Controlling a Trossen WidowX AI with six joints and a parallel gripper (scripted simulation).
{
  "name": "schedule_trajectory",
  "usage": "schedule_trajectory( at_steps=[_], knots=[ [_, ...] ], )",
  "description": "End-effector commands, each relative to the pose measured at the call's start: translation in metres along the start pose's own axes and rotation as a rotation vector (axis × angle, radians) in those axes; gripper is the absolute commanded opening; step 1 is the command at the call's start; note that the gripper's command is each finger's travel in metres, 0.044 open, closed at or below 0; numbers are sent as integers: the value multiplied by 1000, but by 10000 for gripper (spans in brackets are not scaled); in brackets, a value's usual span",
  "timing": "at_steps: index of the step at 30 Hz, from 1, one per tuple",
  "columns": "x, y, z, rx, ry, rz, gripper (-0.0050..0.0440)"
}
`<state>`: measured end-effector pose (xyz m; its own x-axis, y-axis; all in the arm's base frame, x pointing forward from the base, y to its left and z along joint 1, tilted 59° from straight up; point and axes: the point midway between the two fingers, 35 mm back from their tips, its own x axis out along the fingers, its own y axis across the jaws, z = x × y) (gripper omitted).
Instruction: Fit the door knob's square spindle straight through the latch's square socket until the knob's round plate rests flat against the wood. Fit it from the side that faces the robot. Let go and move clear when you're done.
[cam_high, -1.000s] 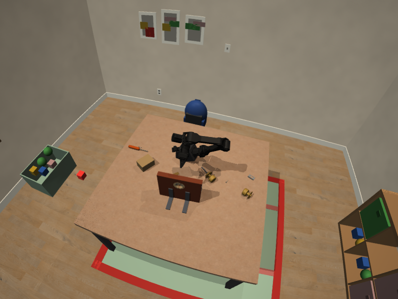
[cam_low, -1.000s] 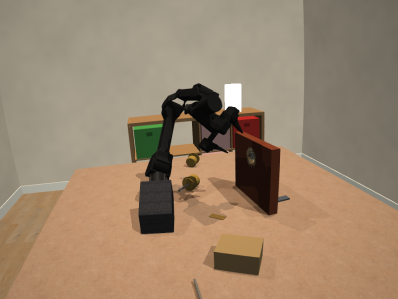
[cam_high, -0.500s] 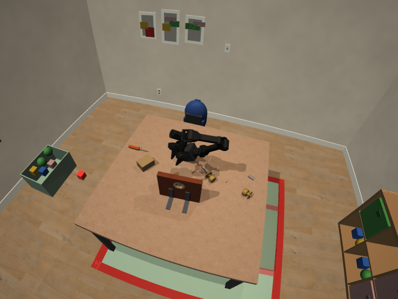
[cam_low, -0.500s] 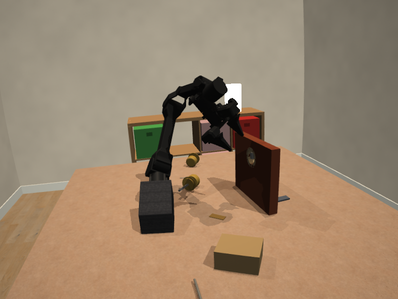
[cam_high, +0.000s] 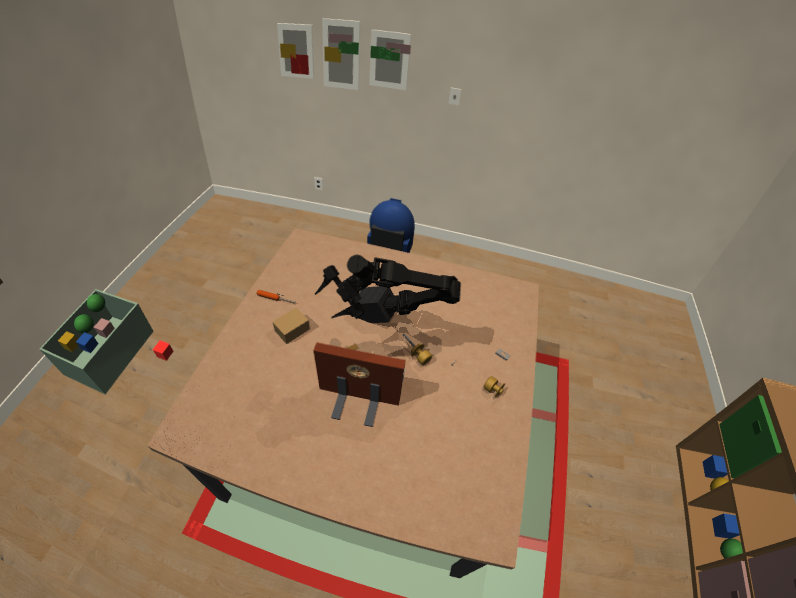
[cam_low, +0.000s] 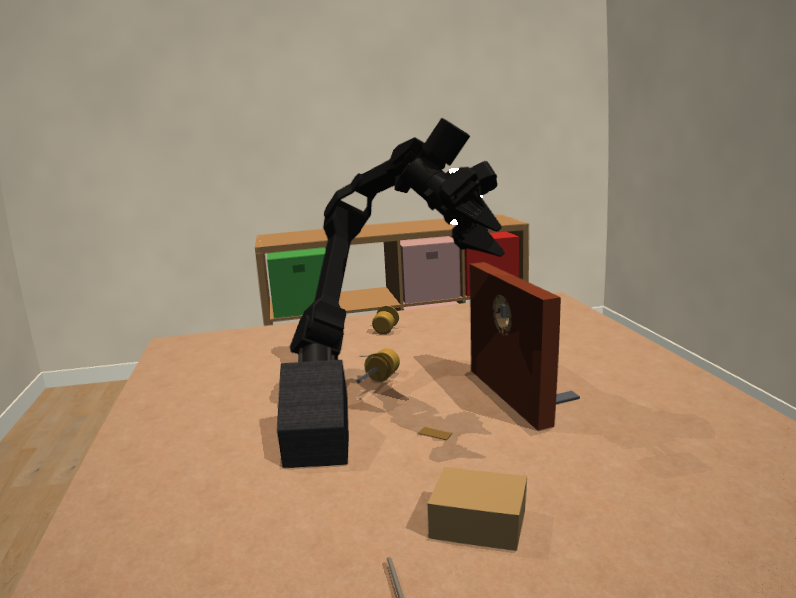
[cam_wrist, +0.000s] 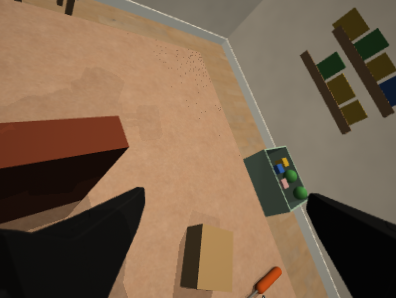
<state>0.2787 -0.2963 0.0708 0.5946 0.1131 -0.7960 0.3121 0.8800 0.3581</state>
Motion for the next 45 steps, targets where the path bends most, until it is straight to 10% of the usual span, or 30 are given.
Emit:
schedule_trajectory(
  at_steps=[1,4,19,21,36,45],
  knots=[
    [-8,-23,29,-220,-77,-154,440],
    [-11,-29,37,-278,-93,-200,440],
    [-130,-87,176,-992,-199,-1085,440],
    [-130,-87,176,-992,-199,-1085,440],
    [-325,-48,237,-1027,-9,-2070,440],
    [-373,-25,230,-893,28,-2283,440]
  ],
)
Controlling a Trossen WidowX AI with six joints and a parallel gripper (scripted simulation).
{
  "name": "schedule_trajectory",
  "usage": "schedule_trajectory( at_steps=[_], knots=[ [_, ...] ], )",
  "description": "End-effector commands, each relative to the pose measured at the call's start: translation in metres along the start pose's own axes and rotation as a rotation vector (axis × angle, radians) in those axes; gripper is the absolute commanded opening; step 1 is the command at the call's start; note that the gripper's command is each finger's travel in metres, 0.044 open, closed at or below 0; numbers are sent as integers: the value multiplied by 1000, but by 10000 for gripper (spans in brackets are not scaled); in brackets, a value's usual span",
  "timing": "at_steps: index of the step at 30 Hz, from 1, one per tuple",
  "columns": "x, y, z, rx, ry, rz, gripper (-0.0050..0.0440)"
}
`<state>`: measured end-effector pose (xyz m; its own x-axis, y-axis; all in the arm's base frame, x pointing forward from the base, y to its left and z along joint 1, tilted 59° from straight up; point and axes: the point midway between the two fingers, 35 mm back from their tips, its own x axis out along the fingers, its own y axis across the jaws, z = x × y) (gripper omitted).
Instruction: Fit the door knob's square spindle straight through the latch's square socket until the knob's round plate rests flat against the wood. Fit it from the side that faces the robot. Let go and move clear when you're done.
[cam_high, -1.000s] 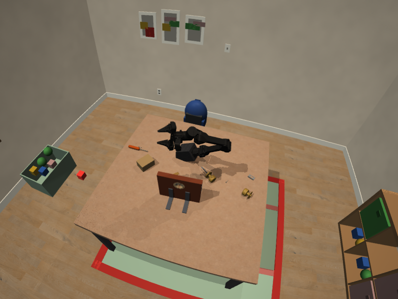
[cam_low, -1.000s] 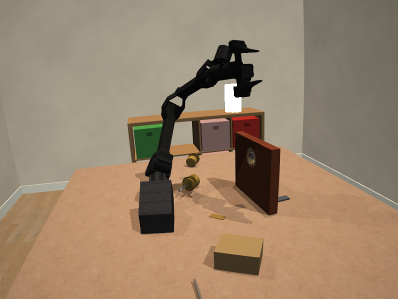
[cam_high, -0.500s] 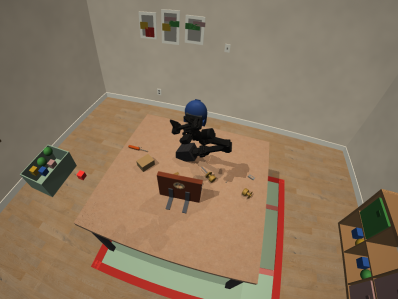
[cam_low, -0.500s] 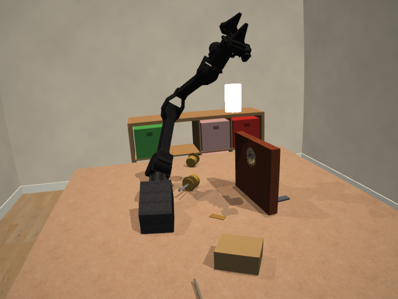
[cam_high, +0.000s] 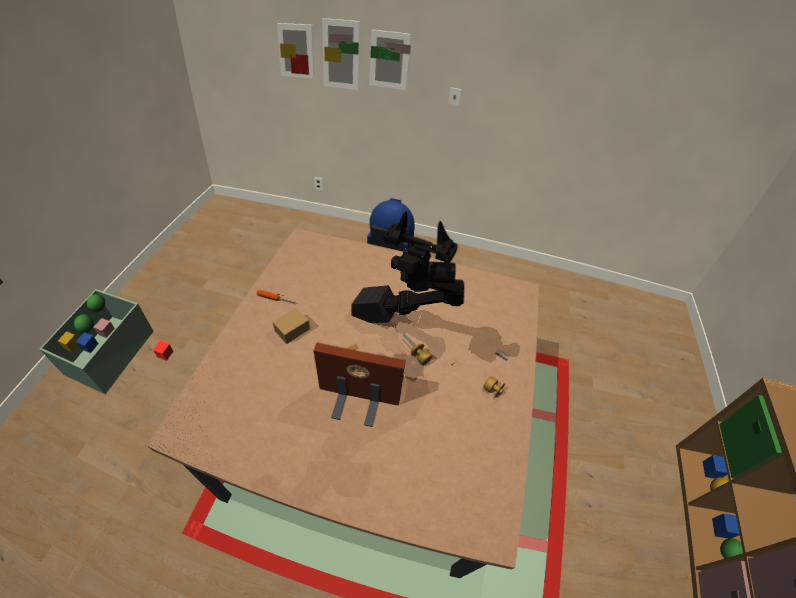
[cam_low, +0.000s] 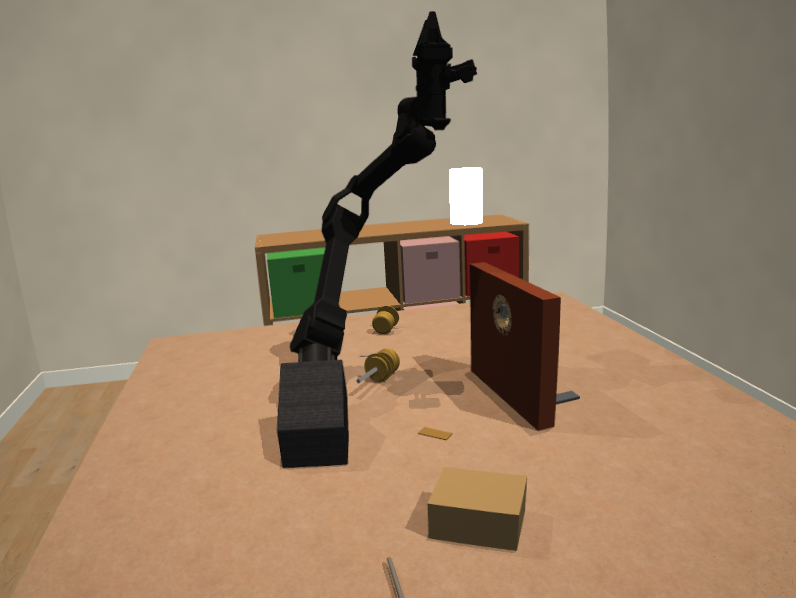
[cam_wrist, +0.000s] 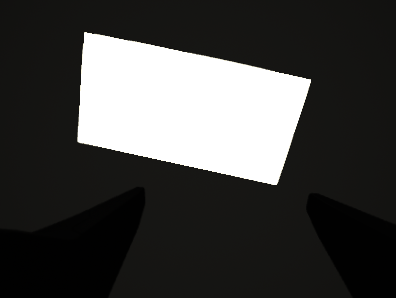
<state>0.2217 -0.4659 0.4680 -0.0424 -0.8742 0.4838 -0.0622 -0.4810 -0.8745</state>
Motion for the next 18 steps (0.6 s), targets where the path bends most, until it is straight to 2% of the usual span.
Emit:
schedule_trajectory(
  at_steps=[1,5,8,10,13,16,18],
  knots=[
    [2,-2,-2,-15,26,-20,440],
    [2,-2,-1,-15,21,-18,440],
    [-5,0,11,-14,-45,12,440],
    [-5,0,11,-14,-45,12,440],
    [-23,4,36,-6,-185,83,440],
    [-56,6,67,40,-381,174,440],
    [-75,11,79,55,-471,234,440]
  ],
)
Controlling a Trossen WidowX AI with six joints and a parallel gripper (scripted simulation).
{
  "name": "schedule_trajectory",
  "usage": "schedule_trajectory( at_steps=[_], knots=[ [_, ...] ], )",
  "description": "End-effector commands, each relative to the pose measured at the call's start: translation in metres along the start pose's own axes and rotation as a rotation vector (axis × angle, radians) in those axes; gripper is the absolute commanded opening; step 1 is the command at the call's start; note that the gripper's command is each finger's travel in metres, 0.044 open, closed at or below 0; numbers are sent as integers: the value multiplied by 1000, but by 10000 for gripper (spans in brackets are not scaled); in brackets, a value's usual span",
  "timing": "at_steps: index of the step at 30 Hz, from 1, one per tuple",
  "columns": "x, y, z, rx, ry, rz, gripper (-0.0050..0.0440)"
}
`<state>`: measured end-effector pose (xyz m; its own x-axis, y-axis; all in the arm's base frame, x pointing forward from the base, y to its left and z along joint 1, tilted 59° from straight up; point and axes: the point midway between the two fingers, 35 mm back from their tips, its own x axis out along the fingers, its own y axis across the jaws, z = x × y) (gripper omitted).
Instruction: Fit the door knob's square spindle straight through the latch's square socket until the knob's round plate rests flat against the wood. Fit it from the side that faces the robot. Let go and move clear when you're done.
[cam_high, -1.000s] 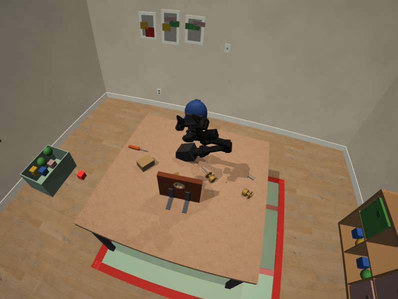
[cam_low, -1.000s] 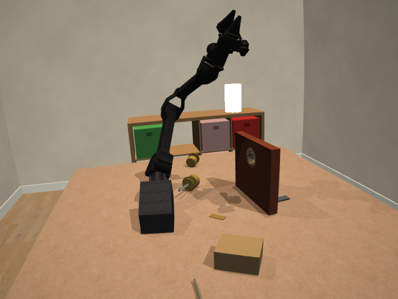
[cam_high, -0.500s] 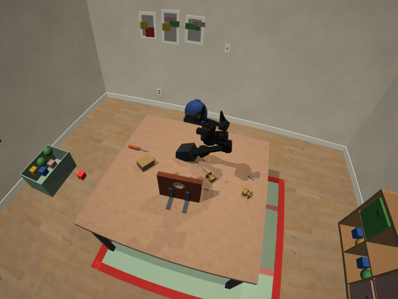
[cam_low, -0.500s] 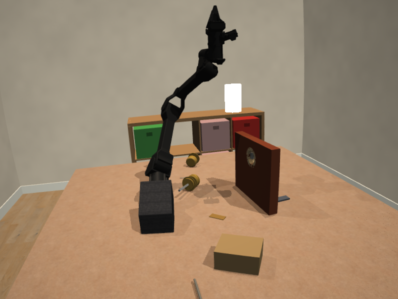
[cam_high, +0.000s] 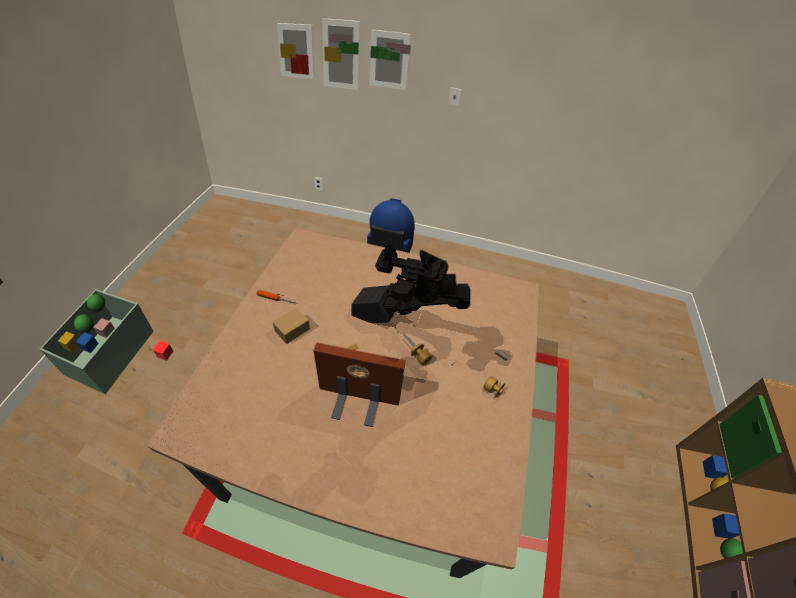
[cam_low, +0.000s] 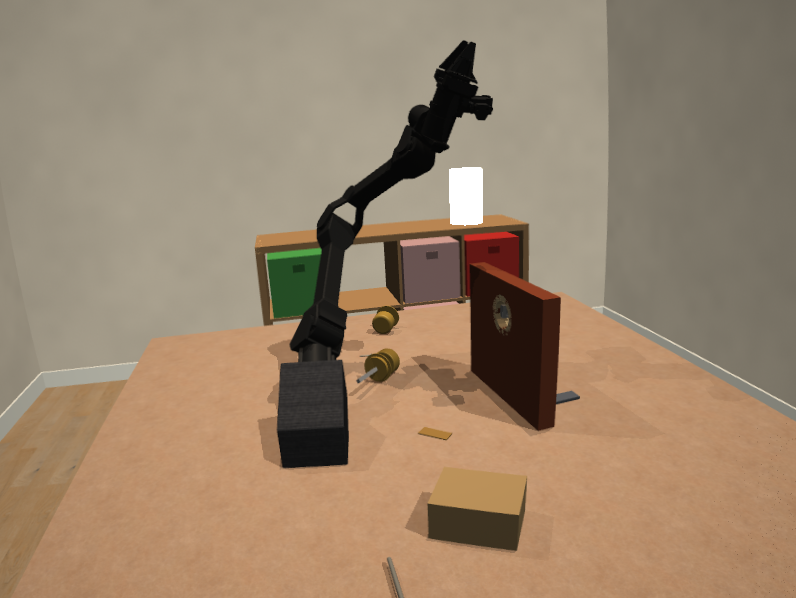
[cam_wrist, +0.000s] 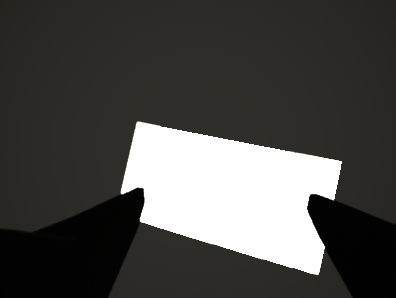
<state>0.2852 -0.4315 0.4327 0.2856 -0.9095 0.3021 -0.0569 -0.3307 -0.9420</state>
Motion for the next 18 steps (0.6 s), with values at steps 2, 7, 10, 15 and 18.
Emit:
schedule_trajectory(
  at_steps=[2,7,10,15,18],
  knots=[
    [-32,13,41,50,-218,129,440],
    [-78,35,77,105,-427,307,440],
    [-93,49,85,105,-474,389,440],
    [-168,68,114,202,-698,617,440],
    [-213,80,123,247,-798,769,440]
  ],
)
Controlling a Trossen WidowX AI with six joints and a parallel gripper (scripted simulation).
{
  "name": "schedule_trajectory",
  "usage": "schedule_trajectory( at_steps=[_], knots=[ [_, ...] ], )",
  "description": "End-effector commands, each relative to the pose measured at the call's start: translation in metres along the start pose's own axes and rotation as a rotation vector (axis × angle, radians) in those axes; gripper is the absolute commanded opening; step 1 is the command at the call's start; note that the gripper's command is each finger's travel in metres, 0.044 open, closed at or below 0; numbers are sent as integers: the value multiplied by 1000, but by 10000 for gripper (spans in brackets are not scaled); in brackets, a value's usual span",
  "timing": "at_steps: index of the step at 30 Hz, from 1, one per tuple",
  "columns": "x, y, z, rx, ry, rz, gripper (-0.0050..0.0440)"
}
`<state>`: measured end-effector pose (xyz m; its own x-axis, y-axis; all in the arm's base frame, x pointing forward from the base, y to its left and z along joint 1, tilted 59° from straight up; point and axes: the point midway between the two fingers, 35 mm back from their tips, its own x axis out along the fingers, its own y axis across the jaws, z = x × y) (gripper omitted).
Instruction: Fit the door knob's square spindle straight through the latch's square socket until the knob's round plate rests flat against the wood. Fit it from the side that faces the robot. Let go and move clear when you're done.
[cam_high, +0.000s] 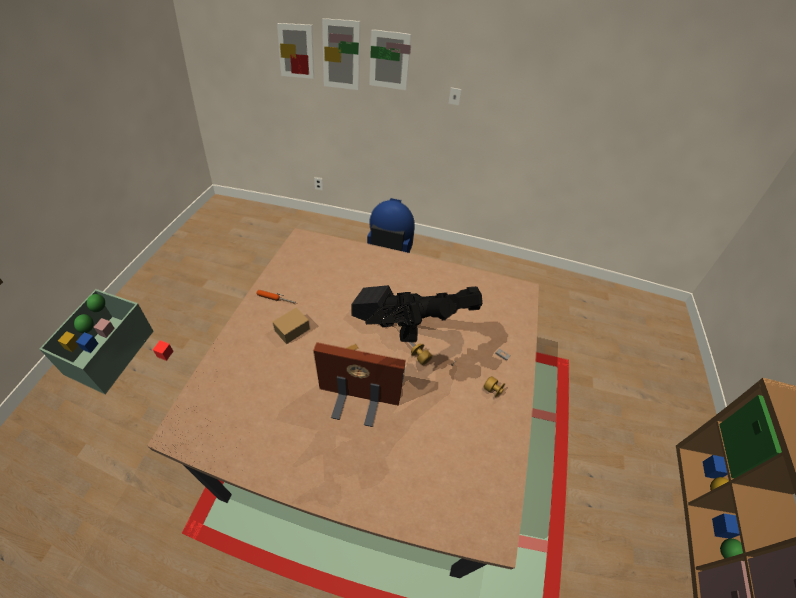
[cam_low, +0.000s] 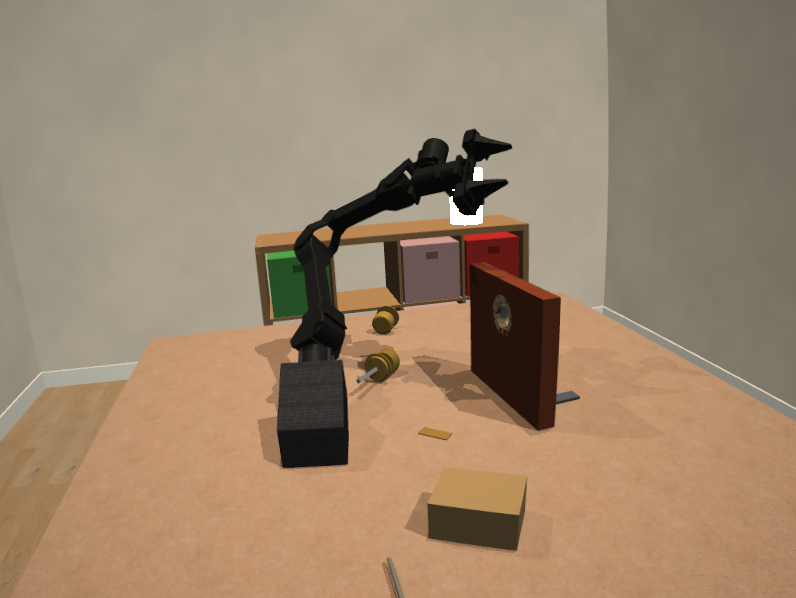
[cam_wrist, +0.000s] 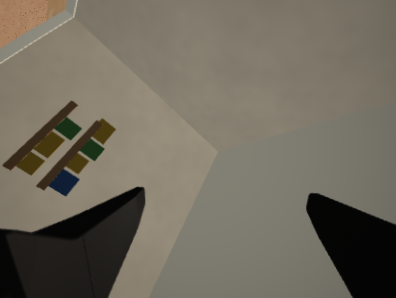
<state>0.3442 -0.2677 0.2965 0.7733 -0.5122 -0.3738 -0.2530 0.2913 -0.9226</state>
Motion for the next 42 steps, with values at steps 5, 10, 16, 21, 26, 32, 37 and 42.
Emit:
schedule_trajectory(
  at_steps=[5,10,16,21,26,32,37,42],
  knots=[
    [-52,94,61,172,-240,369,440],
    [-89,139,86,272,-325,578,440],
    [-153,189,118,390,-436,865,440],
    [-244,227,155,473,-623,1193,440],
    [-289,243,160,517,-673,1379,440],
    [-305,252,162,516,-715,1451,440],
    [-302,250,162,511,-711,1441,440],
    [-302,250,162,511,-711,1441,368]
  ],
)
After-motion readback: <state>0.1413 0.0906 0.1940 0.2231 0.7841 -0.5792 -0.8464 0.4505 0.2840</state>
